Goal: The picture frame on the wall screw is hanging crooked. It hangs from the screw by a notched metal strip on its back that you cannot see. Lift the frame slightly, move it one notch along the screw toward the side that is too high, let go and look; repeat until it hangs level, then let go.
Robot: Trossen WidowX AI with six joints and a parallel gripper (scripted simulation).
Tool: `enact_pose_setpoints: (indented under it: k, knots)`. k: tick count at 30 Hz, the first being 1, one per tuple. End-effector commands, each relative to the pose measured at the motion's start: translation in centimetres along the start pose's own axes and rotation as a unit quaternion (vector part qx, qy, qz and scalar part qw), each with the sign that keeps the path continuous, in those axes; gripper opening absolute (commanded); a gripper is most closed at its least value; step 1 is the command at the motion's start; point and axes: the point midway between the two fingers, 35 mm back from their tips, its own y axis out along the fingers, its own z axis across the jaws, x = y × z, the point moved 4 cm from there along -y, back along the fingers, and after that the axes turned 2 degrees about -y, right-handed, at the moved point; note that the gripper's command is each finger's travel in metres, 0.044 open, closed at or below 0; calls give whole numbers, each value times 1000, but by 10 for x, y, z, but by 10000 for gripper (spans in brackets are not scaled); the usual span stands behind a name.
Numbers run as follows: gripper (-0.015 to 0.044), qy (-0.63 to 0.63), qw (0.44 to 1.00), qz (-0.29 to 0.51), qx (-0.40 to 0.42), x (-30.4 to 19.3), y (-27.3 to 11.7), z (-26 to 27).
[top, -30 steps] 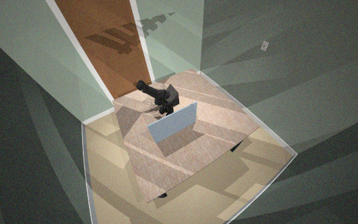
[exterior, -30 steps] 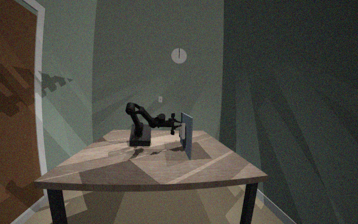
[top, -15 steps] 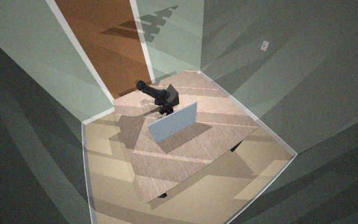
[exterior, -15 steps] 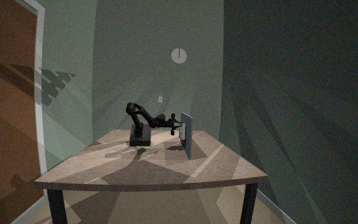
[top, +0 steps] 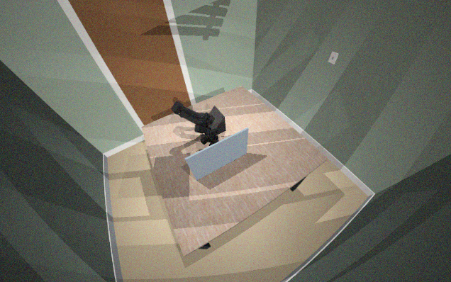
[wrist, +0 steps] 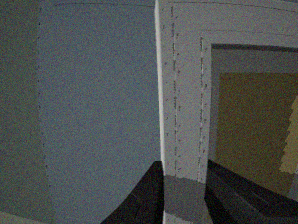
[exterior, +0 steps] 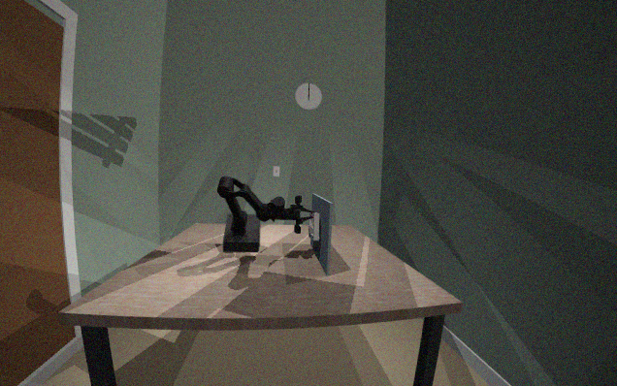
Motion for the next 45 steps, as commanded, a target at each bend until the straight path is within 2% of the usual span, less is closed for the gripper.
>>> enact_pose_setpoints:
  k: [1,33,43,45]
  knots:
    - [0,1,1000,0,0,0,0,0]
    - [0,82,997,1,0,1,0,0]
    - [260,74,997,1,1,0,0,0]
    - [260,74,997,1,1,0,0,0]
